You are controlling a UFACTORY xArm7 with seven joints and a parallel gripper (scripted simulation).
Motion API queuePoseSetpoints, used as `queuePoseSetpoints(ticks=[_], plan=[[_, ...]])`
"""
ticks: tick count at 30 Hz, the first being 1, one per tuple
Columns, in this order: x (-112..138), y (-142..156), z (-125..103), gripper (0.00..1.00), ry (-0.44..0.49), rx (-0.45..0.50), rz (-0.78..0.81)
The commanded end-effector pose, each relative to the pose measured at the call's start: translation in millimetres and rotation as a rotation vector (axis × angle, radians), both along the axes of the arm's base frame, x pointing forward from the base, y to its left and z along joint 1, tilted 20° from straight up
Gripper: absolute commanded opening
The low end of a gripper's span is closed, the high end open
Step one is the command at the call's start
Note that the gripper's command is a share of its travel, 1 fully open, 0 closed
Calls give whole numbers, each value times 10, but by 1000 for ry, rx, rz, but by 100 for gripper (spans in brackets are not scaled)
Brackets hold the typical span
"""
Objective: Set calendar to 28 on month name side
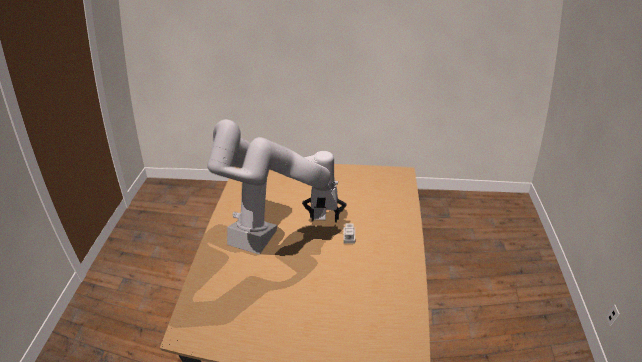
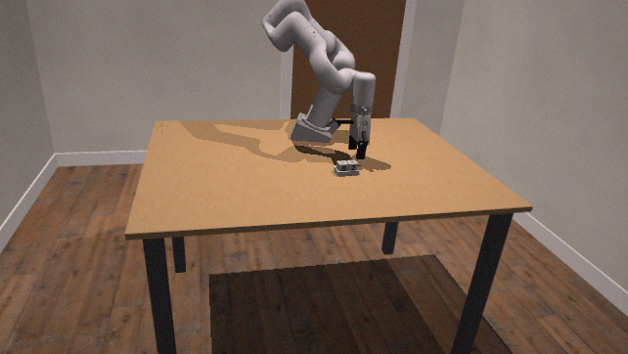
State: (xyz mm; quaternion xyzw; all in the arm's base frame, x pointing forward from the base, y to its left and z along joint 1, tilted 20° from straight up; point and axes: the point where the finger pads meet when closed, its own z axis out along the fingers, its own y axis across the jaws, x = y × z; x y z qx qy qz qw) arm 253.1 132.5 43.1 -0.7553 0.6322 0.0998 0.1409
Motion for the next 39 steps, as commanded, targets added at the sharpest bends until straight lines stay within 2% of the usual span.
queuePoseSetpoints(ticks=[1,7,16,23,31,39], plan=[[8,-2,5,100,-2,0,-1],[8,-7,19,100,-2,0,-1],[0,-97,270,100,-2,0,-1],[0,-108,301,100,-2,0,-1],[255,-58,328,100,-2,0,-1],[334,-42,336,100,-2,0,-1]])
